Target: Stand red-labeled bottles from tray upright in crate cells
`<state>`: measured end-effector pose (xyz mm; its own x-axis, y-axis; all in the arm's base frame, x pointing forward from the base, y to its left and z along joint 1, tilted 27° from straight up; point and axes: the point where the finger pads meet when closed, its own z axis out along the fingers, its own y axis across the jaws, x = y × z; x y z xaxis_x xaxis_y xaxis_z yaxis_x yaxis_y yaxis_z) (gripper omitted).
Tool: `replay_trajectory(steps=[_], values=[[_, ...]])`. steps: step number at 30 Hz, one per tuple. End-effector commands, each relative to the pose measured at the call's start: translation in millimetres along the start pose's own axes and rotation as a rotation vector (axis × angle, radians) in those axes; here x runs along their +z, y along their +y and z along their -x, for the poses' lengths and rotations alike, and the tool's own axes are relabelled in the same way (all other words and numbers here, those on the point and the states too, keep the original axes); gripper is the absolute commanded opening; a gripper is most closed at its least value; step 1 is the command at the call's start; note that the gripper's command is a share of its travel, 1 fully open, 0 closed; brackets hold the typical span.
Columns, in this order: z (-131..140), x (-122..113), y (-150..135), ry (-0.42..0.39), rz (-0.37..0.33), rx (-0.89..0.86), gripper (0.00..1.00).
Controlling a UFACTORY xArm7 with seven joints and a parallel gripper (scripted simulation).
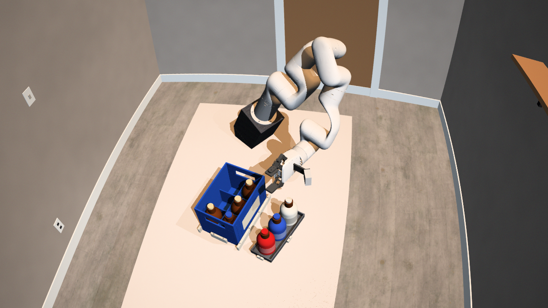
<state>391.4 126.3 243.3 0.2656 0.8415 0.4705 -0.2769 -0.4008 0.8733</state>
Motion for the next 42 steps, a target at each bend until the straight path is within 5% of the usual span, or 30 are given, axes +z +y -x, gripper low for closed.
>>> replay_trajectory(steps=[1, 8, 13, 19, 25, 28, 29, 32, 33, 36, 37, 41, 42], values=[[0.0, 0.4, 0.5, -0.001, 0.001, 0.001, 1.00], [3.1, 3.8, 4.7, -0.034, 0.010, 0.001, 1.00], [18.1, 16.2, 20.6, -0.177, 0.033, 0.001, 1.00], [23.2, 19.5, 25.1, -0.223, 0.036, 0.001, 1.00], [43.2, 29.1, 39.0, -0.396, 0.030, 0.003, 1.00], [43.2, 29.1, 39.0, -0.396, 0.030, 0.003, 1.00], [51.3, 31.8, 43.2, -0.465, 0.020, 0.004, 1.00], [51.3, 31.8, 43.2, -0.465, 0.020, 0.004, 1.00], [59.9, 33.9, 47.1, -0.538, 0.004, 0.007, 1.00], [59.9, 33.9, 47.1, -0.538, 0.004, 0.007, 1.00], [68.9, 35.5, 50.4, -0.614, -0.018, 0.010, 1.00], [68.9, 35.5, 50.4, -0.614, -0.018, 0.010, 1.00], [77.9, 36.5, 53.0, -0.693, -0.048, 0.016, 1.00]])
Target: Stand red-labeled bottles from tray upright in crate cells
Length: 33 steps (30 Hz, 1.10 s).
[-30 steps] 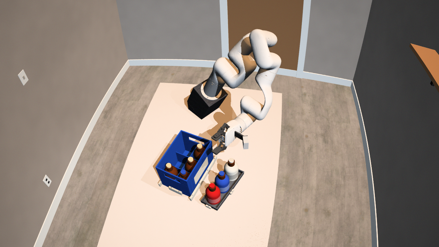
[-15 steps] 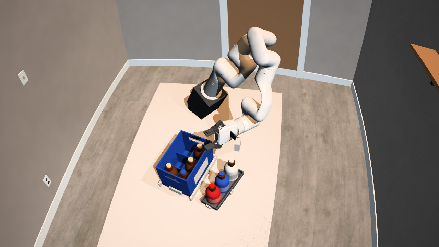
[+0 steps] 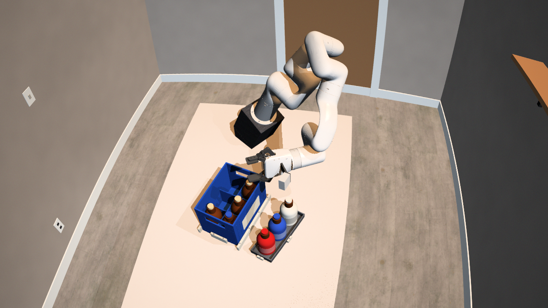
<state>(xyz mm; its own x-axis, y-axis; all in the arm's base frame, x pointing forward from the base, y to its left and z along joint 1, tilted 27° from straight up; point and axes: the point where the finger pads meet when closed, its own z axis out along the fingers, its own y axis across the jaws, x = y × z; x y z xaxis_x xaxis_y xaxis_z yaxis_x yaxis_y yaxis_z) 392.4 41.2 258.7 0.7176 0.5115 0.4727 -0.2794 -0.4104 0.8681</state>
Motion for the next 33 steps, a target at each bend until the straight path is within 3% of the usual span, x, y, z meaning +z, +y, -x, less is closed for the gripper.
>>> replay_trajectory(steps=[1, 4, 5, 11, 12, 16, 17, 22, 23, 28, 29, 33], values=[[10.1, 9.7, 5.9, -0.126, -0.042, -0.007, 1.00], [10.1, 9.7, 5.9, -0.126, -0.042, -0.007, 1.00], [17.4, 14.7, 7.9, -0.207, -0.079, -0.010, 1.00], [17.4, 14.7, 7.9, -0.207, -0.079, -0.010, 1.00], [24.7, 19.0, 9.0, -0.287, -0.123, -0.013, 1.00], [24.7, 19.0, 9.0, -0.287, -0.123, -0.013, 1.00], [31.6, 22.4, 9.4, -0.367, -0.176, -0.016, 1.00], [31.6, 22.4, 9.4, -0.367, -0.176, -0.016, 1.00], [38.0, 24.9, 9.0, -0.444, -0.236, -0.017, 1.00], [38.0, 24.9, 9.0, -0.444, -0.236, -0.017, 1.00], [43.4, 26.6, 8.0, -0.517, -0.305, -0.017, 1.00], [43.4, 26.6, 8.0, -0.517, -0.305, -0.017, 1.00]])
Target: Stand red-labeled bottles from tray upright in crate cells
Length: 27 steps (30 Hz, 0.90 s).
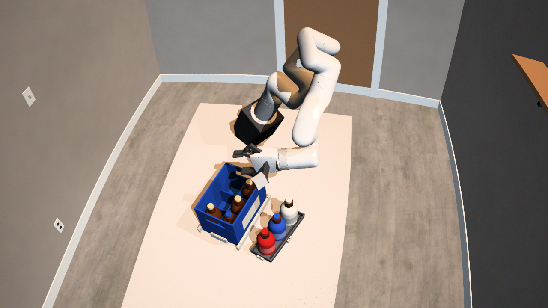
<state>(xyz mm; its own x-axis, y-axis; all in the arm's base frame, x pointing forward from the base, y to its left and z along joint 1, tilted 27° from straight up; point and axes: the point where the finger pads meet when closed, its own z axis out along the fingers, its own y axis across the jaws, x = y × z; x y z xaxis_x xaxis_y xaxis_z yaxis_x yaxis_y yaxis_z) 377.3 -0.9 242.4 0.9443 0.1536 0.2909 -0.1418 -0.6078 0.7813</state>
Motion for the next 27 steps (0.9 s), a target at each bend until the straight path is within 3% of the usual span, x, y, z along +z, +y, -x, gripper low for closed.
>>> replay_trajectory(steps=[1, 2, 7, 8, 14, 15, 27], values=[[2.1, 3.0, 1.3, -0.051, -0.046, -0.005, 1.00], [5.4, 6.1, 0.4, -0.118, -0.121, -0.011, 1.00], [5.4, 6.1, 0.4, -0.118, -0.121, -0.011, 1.00], [7.6, 8.2, -1.0, -0.179, -0.202, -0.017, 1.00], [7.6, 8.2, -1.0, -0.179, -0.202, -0.017, 1.00], [8.6, 9.2, -2.5, -0.232, -0.288, -0.022, 1.00], [8.6, 9.2, -2.5, -0.232, -0.288, -0.022, 1.00]])
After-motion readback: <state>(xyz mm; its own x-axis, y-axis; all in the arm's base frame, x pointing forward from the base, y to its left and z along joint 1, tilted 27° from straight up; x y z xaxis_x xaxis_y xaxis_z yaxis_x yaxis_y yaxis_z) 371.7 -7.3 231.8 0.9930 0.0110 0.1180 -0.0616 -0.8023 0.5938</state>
